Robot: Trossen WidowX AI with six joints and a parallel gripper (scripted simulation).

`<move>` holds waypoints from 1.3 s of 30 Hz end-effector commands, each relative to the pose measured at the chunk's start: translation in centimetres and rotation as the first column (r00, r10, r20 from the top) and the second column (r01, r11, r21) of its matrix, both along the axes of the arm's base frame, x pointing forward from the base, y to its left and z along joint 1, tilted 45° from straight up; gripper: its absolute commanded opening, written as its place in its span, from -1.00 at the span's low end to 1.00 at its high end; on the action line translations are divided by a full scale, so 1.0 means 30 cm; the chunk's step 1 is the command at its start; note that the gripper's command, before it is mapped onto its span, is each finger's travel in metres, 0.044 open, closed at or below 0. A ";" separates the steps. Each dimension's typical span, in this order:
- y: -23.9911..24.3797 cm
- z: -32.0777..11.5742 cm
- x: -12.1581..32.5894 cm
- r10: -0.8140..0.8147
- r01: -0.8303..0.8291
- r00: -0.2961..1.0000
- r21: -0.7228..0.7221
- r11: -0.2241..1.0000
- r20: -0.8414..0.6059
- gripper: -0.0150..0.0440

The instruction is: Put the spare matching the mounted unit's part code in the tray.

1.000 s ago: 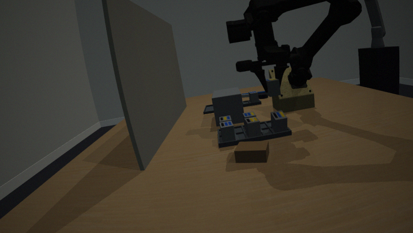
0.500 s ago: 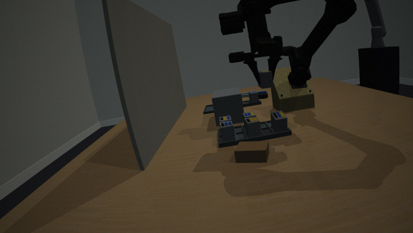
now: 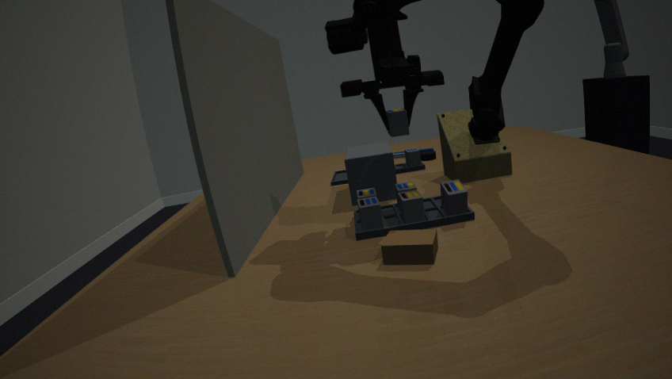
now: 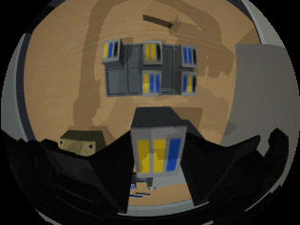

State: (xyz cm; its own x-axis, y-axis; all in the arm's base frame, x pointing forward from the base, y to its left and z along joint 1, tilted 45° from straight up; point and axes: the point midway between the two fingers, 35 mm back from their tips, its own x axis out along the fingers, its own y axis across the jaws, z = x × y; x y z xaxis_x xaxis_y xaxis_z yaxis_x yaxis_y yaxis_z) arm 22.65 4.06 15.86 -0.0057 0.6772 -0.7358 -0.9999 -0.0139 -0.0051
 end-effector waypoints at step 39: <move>-0.431 -0.368 0.366 0.031 -0.030 0.999 -0.012 0.999 0.020 -0.49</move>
